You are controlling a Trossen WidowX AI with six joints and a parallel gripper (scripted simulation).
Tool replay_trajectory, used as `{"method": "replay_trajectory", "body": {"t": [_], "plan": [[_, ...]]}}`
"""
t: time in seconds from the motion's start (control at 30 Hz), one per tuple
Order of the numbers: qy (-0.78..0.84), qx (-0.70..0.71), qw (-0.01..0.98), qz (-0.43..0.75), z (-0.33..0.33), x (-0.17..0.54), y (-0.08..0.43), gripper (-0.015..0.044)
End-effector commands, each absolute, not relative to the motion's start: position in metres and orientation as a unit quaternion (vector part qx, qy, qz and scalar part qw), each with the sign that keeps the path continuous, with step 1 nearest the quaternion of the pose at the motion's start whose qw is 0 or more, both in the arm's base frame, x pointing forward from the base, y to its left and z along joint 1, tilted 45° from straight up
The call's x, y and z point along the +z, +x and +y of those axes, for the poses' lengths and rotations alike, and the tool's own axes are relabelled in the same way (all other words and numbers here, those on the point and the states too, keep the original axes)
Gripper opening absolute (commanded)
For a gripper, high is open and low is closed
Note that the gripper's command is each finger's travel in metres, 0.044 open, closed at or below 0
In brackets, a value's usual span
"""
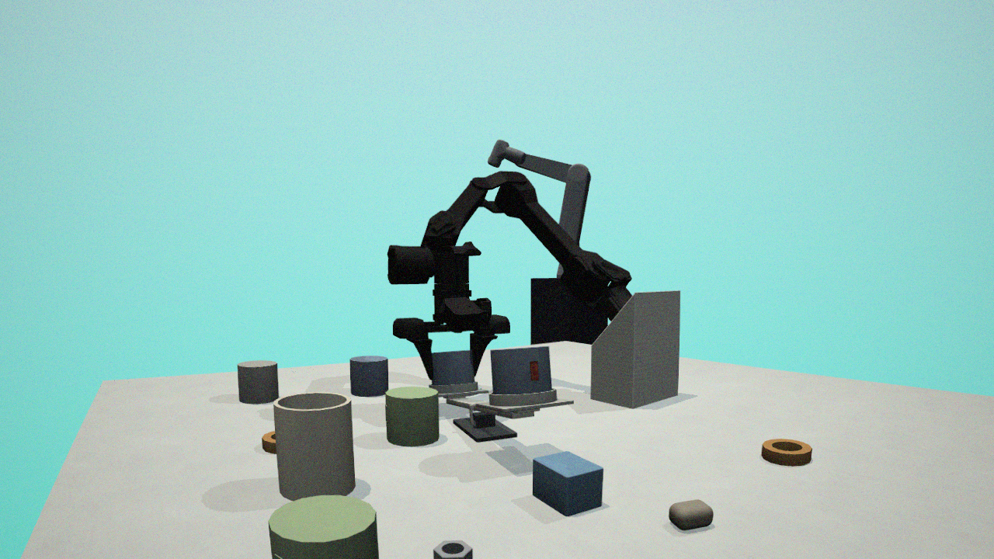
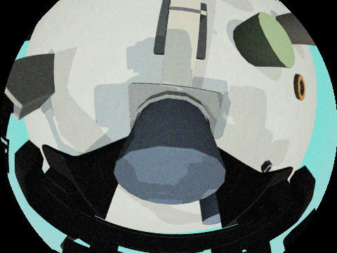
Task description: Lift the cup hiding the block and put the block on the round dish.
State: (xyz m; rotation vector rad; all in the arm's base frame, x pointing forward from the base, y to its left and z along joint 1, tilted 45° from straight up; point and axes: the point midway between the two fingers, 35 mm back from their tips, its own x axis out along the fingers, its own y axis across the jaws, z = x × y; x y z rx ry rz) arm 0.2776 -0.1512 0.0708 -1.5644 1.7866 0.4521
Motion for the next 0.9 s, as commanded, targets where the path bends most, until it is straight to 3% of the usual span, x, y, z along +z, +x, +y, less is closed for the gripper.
{"method": "replay_trajectory", "body": {"t": [0.0, 0.87], "plan": [[-0.606, 0.176, 0.357, 0.689, -0.147, 0.073, 0.28, 0.0], [-0.604, 0.179, 0.36, 0.688, -0.123, 0.094, 0.286, 0.0]]}}
